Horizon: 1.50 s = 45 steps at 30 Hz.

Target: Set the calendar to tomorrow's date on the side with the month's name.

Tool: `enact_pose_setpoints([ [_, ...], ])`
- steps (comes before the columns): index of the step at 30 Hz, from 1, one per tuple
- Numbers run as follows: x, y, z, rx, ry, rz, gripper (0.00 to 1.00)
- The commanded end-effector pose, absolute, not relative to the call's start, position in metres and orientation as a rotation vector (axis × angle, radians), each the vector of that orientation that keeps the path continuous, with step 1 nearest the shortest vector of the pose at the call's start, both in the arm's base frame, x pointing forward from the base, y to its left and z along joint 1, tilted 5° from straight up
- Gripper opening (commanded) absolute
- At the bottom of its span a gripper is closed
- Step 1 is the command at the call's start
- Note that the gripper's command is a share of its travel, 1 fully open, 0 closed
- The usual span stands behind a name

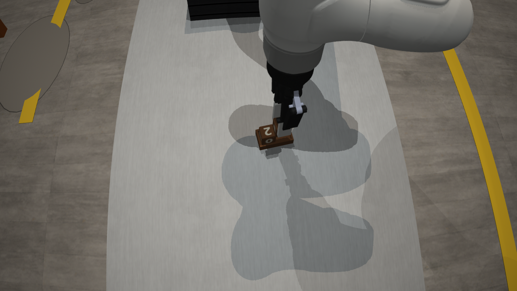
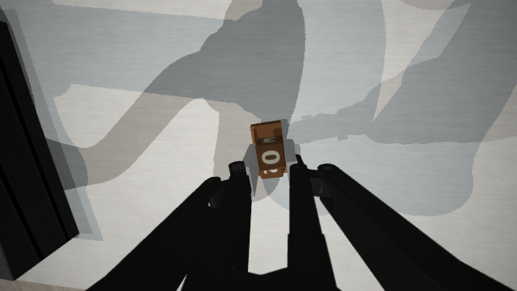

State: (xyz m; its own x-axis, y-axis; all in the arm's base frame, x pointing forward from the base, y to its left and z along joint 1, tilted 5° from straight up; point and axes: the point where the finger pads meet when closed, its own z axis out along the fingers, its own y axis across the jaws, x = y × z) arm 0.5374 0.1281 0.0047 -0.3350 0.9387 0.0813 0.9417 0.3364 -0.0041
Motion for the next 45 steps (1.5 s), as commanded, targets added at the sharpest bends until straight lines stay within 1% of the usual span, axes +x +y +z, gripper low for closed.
enact_pose_setpoints([
  [1,0.5334,0.1301,0.0008,-1.763,-2.512,-0.065,0.16],
  [45,0.527,0.1335,0.0013,-1.754,-2.519,-0.066,0.16],
])
